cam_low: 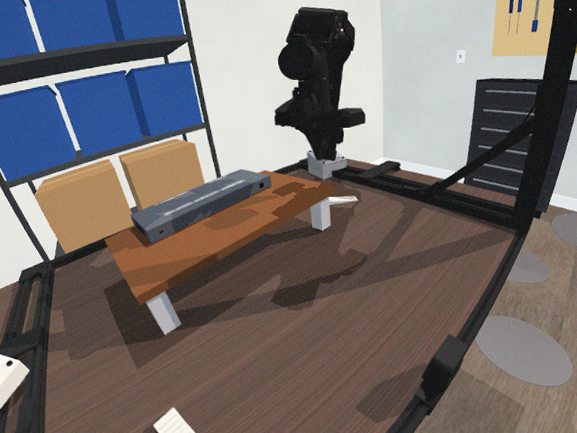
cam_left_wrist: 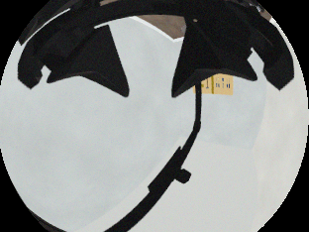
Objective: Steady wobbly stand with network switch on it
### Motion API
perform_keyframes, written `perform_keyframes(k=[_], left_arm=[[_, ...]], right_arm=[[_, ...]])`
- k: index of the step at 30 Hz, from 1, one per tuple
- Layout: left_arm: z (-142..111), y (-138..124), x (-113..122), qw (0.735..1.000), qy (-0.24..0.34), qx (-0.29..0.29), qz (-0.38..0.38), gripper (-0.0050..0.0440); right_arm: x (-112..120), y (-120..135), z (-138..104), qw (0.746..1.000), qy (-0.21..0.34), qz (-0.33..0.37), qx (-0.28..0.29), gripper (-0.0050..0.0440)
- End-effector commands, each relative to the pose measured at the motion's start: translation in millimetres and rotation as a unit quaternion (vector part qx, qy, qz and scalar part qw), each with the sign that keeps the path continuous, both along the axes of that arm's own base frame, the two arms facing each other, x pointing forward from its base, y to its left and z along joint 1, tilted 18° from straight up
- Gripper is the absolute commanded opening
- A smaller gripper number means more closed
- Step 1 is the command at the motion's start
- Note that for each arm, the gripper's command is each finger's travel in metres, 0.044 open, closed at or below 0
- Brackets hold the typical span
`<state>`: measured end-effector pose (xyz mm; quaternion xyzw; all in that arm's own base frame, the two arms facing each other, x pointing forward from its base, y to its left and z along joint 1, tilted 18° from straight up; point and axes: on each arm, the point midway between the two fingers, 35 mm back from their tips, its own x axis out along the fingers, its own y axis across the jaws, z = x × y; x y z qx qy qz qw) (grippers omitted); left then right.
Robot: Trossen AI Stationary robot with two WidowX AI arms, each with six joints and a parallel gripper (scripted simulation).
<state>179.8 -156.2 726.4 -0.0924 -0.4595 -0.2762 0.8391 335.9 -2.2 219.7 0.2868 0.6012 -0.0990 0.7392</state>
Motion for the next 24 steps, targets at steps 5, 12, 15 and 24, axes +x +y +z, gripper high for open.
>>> perform_keyframes(k=[5, 12, 15, 24], left_arm=[[-80, -55, 63, 0.985, 0.110, 0.130, 0.028, 0.0242], [-97, -64, 74, 0.978, 0.133, 0.155, 0.029, 0.0242], [-135, -79, 92, 0.962, 0.174, 0.209, 0.037, 0.0242], [-217, -101, 117, 0.914, 0.251, 0.316, 0.047, 0.0242]], right_arm=[[0, 0, 0, 1.000, 0.000, 0.000, 0.000, 0.0000], [0, 0, 0, 1.000, 0.000, 0.000, 0.000, 0.0000], [0, 0, 0, 1.000, 0.000, 0.000, 0.000, 0.0000], [0, 0, 0, 1.000, 0.000, 0.000, 0.000, 0.0000]])
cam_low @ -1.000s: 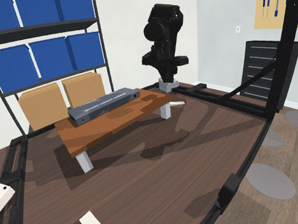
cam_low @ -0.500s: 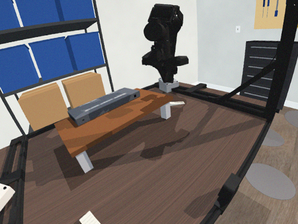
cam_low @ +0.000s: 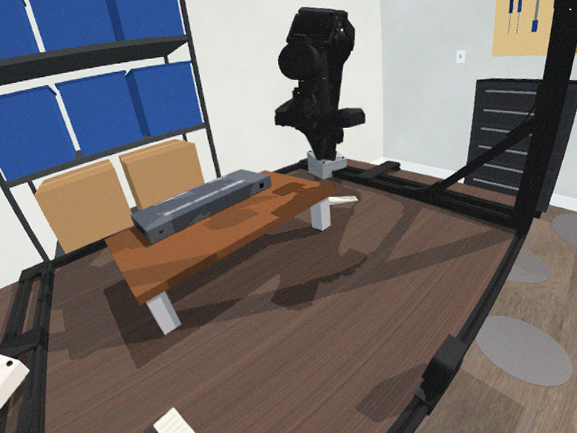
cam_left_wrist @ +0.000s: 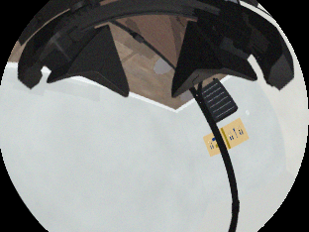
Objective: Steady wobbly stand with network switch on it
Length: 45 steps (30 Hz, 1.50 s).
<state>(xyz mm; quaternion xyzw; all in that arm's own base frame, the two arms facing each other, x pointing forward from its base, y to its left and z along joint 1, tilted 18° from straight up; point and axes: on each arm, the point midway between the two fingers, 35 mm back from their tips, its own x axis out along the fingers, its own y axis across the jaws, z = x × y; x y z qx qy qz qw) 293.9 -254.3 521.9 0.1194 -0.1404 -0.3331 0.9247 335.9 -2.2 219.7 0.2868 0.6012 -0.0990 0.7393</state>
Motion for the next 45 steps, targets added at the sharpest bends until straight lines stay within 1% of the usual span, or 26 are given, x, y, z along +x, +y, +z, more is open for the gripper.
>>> perform_keyframes(k=[1, 3, 4, 9, 14, 20, 21, 26, 31, 37, 38, 45], left_arm=[[-13, -3, 3, 1.000, 0.009, 0.018, 0.002, 0.0242], [-13, -3, 3, 1.000, 0.009, 0.018, 0.002, 0.0242], [-19, -4, 4, 1.000, 0.018, 0.024, 0.001, 0.0242], [-89, -12, 13, 0.990, 0.085, 0.116, 0.002, 0.0242], [-159, -11, 12, 0.967, 0.150, 0.207, -0.003, 0.0242], [-159, -11, 12, 0.967, 0.150, 0.207, -0.003, 0.0242], [-164, -10, 11, 0.964, 0.158, 0.213, -0.005, 0.0242], [-230, -1, 0, 0.928, 0.220, 0.300, -0.016, 0.0242], [-291, 16, -20, 0.880, 0.279, 0.382, -0.032, 0.0242], [-291, 16, -20, 0.880, 0.279, 0.382, -0.032, 0.0242], [-296, 17, -22, 0.876, 0.287, 0.387, -0.035, 0.0242], [-368, 52, -62, 0.788, 0.362, 0.493, -0.066, 0.0242]], right_arm=[[0, 0, 0, 1.000, 0.000, 0.000, 0.000, 0.0000], [0, 0, 0, 1.000, 0.000, 0.000, 0.000, 0.0000], [0, 0, 0, 1.000, 0.000, 0.000, 0.000, 0.0000], [0, 0, 0, 1.000, 0.000, 0.000, 0.000, 0.0000], [0, 0, 0, 1.000, 0.000, 0.000, 0.000, 0.0000], [0, 0, 0, 1.000, 0.000, 0.000, 0.000, 0.0000], [0, 0, 0, 1.000, 0.000, 0.000, 0.000, 0.0000], [0, 0, 0, 1.000, 0.000, 0.000, 0.000, 0.0000], [0, 0, 0, 1.000, 0.000, 0.000, 0.000, 0.0000], [0, 0, 0, 1.000, 0.000, 0.000, 0.000, 0.0000], [0, 0, 0, 1.000, 0.000, 0.000, 0.000, 0.0000], [0, 0, 0, 1.000, 0.000, 0.000, 0.000, 0.0000]])
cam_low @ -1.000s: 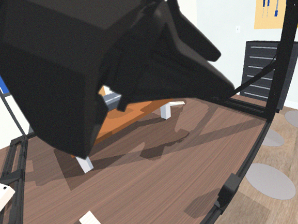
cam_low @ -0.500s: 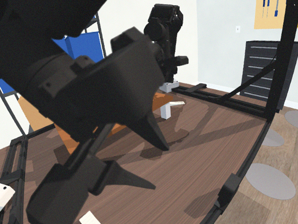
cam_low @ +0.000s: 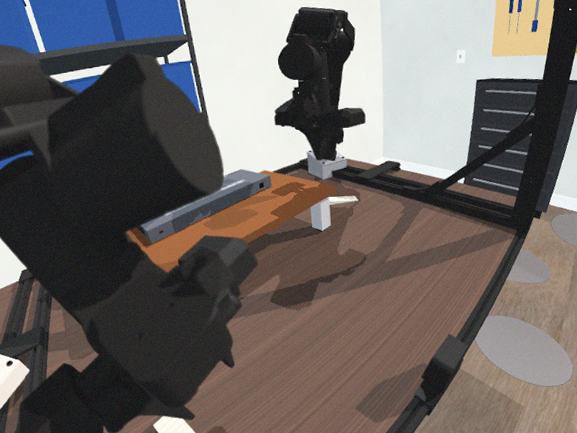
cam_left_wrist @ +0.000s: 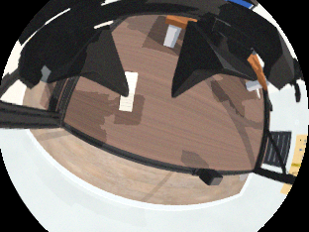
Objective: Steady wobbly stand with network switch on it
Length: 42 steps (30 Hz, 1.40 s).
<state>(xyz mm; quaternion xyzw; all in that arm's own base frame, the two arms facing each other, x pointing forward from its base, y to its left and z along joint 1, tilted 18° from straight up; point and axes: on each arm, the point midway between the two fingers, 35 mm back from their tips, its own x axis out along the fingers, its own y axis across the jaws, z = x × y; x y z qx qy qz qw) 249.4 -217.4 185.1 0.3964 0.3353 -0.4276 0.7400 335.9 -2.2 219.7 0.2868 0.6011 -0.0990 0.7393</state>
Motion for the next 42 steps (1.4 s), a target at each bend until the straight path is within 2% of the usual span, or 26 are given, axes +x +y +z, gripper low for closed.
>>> perform_keyframes(k=[1, 3, 9, 10, 42], left_arm=[[-41, 21, -24, 0.996, 0.055, 0.067, -0.019, 0.0242], [-57, 33, -38, 0.991, 0.085, 0.100, -0.030, 0.0242], [-57, 33, -38, 0.991, 0.085, 0.100, -0.030, 0.0242], [-111, 24, -27, 0.990, 0.088, 0.103, -0.031, 0.0242], [-119, 22, -25, 0.990, 0.088, 0.103, -0.031, 0.0242]], right_arm=[[0, 0, 0, 1.000, 0.000, 0.000, 0.000, 0.0000], [0, 0, 0, 1.000, 0.000, 0.000, 0.000, 0.0000], [0, 0, 0, 1.000, 0.000, 0.000, 0.000, 0.0000], [0, 0, 0, 1.000, 0.000, 0.000, 0.000, 0.0000], [0, 0, 0, 1.000, 0.000, 0.000, 0.000, 0.0000]])
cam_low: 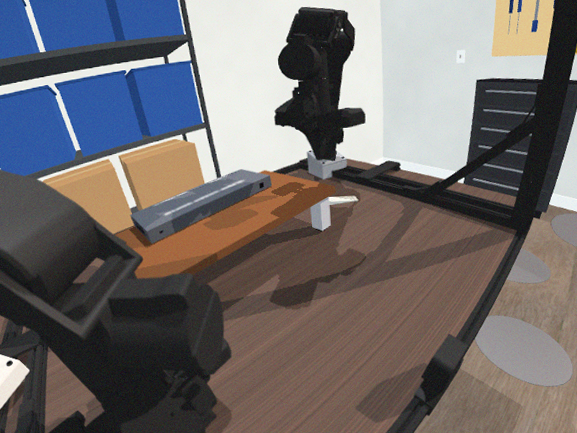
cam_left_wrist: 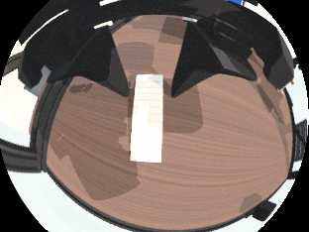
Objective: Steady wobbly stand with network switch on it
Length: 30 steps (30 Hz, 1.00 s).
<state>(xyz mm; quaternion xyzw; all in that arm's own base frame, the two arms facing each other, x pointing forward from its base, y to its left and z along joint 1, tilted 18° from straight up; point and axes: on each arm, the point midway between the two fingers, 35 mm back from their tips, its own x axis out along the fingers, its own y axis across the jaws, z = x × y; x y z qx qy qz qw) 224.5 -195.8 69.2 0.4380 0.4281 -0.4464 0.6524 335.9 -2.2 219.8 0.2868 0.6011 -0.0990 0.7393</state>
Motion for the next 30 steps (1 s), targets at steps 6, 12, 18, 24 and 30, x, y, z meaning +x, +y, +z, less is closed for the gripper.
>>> perform_keyframes(k=[6, 12, 18, 24, 30], left_arm=[[0.0, 0.0, 0.0, 1.000, 0.000, 0.000, 0.000, 0.0000], [0.0, 0.0, 0.0, 1.000, 0.000, 0.000, 0.000, 0.0000], [0.0, 0.0, 0.0, 1.000, 0.000, 0.000, 0.000, 0.0000], [0.1, -0.3, 0.1, 1.000, 0.000, -0.001, 0.000, 0.0000], [0.1, -0.3, 0.1, 1.000, 0.000, -0.001, 0.000, 0.0000]], right_arm=[[0.0, 0.0, 0.0, 1.000, 0.000, 0.000, 0.000, 0.0000], [0.0, 0.0, 0.0, 1.000, 0.000, 0.000, 0.000, 0.0000], [0.0, 0.0, 0.0, 1.000, 0.000, 0.000, 0.000, 0.0000], [0.0, 0.0, 0.0, 1.000, 0.000, 0.000, 0.000, 0.0000], [0.0, 0.0, 0.0, 1.000, 0.000, 0.000, 0.000, 0.0000]])
